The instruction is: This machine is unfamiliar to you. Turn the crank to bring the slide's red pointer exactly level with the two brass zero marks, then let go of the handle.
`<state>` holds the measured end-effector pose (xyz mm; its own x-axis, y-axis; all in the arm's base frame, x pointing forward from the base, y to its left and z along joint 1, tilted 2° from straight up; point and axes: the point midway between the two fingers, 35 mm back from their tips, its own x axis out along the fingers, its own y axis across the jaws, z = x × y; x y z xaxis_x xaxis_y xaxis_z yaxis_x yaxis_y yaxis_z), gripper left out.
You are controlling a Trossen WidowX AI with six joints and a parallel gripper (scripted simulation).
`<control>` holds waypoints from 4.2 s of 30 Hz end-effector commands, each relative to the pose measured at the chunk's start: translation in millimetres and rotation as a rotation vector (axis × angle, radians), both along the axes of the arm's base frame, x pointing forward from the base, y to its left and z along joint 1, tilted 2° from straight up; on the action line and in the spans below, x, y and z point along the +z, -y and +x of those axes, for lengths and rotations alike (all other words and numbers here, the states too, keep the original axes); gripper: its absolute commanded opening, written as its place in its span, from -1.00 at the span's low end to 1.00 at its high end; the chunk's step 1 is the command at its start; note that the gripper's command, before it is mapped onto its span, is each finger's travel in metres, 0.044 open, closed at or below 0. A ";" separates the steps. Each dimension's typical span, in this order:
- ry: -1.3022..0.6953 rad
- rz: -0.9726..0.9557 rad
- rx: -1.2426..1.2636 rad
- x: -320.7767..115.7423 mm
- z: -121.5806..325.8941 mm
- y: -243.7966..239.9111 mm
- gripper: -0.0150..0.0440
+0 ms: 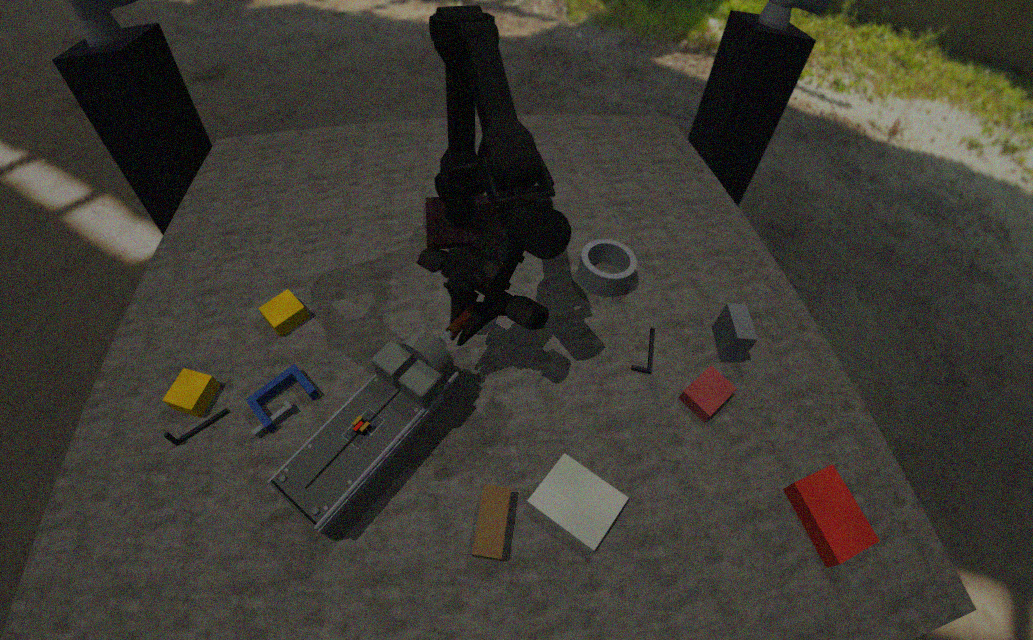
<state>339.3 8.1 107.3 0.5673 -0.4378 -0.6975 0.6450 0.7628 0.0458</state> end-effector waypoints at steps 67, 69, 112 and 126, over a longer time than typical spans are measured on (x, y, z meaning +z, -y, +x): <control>-0.016 0.002 0.007 111.9 2.6 0.4 1.00; -0.042 0.012 0.032 110.5 7.5 6.7 1.00; -0.106 0.079 0.476 62.0 60.1 122.7 1.00; -0.106 0.079 0.476 62.0 60.1 122.7 1.00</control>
